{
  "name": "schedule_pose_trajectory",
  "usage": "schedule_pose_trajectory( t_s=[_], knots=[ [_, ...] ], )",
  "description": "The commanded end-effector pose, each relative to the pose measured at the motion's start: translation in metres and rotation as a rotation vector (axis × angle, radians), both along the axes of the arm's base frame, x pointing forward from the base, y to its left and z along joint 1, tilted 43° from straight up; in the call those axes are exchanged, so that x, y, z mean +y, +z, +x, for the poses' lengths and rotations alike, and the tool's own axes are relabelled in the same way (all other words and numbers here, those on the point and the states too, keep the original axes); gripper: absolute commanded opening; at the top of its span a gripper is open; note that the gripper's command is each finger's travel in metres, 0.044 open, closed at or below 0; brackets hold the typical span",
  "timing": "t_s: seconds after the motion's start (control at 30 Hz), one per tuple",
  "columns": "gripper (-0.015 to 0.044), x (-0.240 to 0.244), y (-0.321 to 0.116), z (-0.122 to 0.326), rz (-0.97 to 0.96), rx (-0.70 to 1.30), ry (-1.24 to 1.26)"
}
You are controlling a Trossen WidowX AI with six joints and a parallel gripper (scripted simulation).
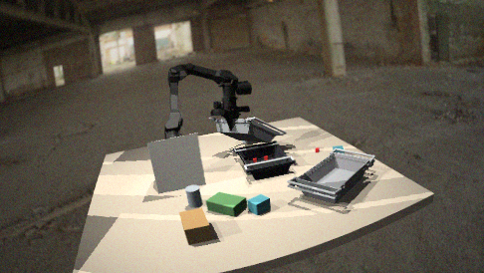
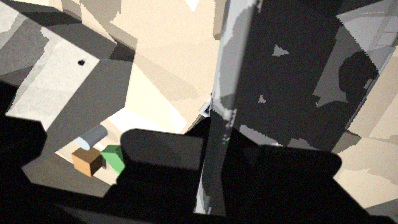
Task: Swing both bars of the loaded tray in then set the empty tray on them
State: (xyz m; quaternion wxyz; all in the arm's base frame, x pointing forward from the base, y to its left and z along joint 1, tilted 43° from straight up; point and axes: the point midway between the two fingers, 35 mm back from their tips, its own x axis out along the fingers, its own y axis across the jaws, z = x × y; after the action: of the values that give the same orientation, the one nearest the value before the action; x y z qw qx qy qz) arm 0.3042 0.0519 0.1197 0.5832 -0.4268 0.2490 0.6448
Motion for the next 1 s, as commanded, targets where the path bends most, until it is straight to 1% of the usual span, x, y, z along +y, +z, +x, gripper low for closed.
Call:
schedule_pose_trajectory(
  t_s=[0.0, 0.5, 0.97],
  knots=[
    [0.0000, -0.019, -0.001, 0.009, 0.012, 0.000, -0.056],
    [0.0000, -0.073, -0.034, 0.018, 0.078, 0.096, -0.215],
    [0.0000, -0.124, -0.066, 0.015, 0.157, 0.173, -0.368]
  ],
)
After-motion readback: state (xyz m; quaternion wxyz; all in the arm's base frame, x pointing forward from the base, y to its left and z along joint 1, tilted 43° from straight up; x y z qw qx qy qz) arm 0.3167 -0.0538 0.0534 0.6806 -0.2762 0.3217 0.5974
